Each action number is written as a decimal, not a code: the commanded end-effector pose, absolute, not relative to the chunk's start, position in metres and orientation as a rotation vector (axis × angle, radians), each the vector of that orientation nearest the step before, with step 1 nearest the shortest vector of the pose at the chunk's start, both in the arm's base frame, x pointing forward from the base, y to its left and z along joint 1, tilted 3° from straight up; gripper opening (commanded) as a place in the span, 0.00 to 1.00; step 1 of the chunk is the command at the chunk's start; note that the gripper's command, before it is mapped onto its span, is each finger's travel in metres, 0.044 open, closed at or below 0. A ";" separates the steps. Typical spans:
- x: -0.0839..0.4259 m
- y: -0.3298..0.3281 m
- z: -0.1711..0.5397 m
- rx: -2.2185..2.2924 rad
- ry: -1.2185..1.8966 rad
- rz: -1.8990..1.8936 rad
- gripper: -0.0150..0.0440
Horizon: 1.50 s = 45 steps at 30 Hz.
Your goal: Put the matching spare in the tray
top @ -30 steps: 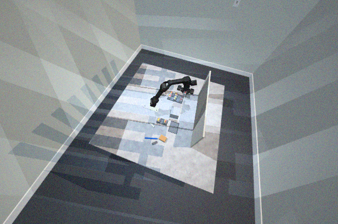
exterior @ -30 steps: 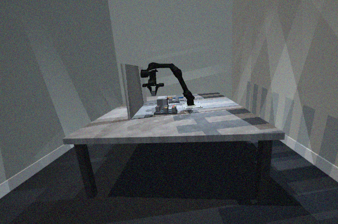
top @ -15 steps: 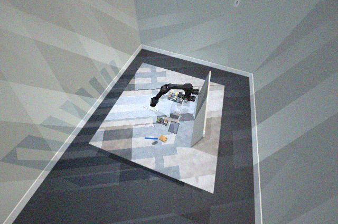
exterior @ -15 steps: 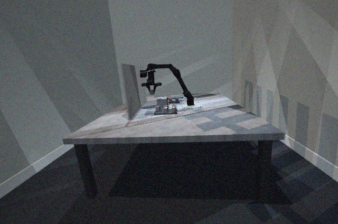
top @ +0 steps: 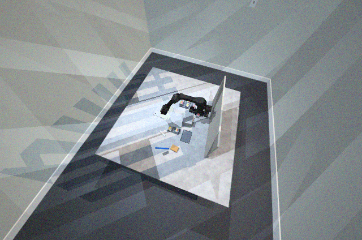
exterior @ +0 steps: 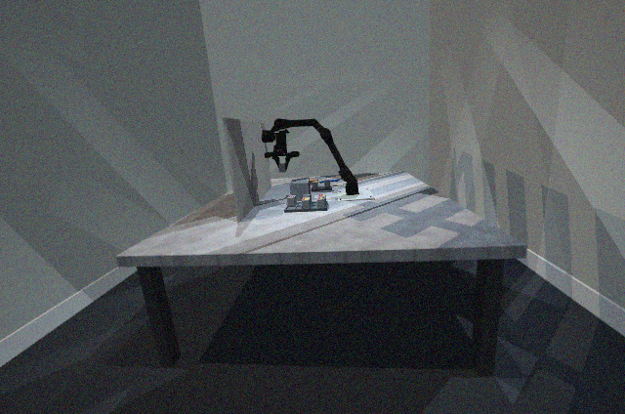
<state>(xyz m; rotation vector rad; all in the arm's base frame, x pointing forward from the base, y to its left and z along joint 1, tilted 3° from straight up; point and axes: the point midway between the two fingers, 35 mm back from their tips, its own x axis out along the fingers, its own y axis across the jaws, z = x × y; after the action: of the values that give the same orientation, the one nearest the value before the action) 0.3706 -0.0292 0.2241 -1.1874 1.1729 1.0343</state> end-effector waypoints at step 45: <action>0.305 -0.215 0.217 -1.224 1.199 1.041 0.25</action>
<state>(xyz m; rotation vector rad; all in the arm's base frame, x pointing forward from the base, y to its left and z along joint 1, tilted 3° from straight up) 0.3038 -0.2145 0.2185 -1.2198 1.2046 1.0385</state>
